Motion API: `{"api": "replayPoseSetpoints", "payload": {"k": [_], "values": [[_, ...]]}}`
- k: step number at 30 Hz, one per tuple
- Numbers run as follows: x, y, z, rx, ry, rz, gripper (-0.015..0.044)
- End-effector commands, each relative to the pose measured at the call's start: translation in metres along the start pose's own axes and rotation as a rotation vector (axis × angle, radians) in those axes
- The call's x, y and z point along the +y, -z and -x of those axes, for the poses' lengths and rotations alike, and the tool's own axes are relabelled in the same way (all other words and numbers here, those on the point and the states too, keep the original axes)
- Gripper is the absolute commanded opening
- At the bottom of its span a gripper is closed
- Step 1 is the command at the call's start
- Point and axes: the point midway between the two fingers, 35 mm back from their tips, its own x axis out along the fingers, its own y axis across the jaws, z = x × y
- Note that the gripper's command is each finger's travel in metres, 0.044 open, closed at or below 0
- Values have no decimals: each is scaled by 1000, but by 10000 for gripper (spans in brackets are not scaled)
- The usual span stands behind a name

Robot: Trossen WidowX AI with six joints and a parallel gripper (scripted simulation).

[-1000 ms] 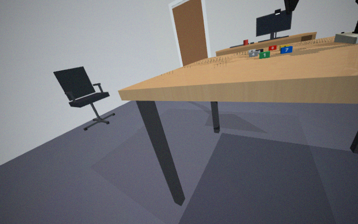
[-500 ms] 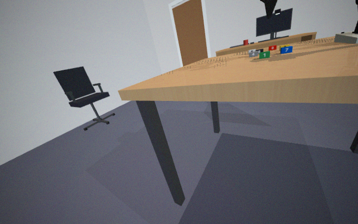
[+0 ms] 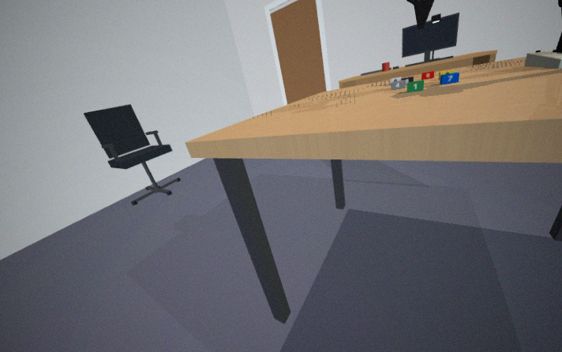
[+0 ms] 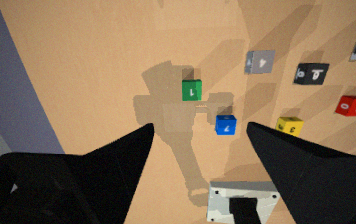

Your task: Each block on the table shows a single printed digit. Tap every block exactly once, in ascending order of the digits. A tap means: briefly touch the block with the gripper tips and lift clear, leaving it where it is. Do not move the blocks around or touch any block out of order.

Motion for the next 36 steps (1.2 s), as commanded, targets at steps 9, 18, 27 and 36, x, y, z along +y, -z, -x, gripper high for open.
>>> {"api": "replayPoseSetpoints", "payload": {"k": [9, 18, 27, 36], "values": [[-102, -45, 0, -1, 7, -4, 400], [-102, -45, 0, -1, 7, -4, 400], [-102, -45, 0, -1, 7, -4, 400], [-183, -31, 1, 0, 13, -4, 400]]}}
